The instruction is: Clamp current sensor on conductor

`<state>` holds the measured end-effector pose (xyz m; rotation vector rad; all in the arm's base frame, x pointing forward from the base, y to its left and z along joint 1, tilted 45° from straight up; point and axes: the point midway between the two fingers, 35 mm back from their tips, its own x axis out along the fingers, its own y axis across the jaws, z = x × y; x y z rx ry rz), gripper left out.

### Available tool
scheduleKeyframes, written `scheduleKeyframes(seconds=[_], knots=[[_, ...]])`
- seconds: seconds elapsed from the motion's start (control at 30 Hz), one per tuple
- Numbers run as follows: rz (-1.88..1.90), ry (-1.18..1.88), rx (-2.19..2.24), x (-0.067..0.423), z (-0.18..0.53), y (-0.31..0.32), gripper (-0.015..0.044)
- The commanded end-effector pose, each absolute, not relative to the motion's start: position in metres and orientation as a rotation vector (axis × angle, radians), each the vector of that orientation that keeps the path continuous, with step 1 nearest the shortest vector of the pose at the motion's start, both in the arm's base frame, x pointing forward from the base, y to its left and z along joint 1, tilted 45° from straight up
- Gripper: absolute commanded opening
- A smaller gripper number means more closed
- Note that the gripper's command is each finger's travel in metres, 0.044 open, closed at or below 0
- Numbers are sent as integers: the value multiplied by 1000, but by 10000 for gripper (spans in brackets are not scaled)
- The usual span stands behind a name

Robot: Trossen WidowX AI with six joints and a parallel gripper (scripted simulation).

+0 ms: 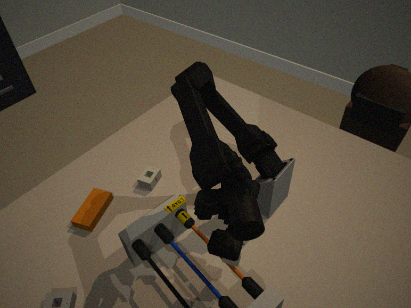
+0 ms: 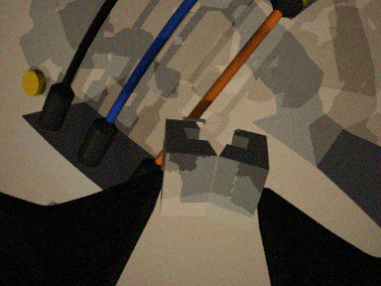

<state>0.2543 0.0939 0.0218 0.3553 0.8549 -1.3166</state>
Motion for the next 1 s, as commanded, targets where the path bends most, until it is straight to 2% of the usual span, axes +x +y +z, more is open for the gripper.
scheduleKeyframes(seconds=[0.0, 0.3, 0.97], knots=[[-1393, 735, 496, 264, 23, 92, 0], [-1523, 503, 751, 280, 23, 87, 0], [-1524, 499, 757, 282, 6, 71, 0]])
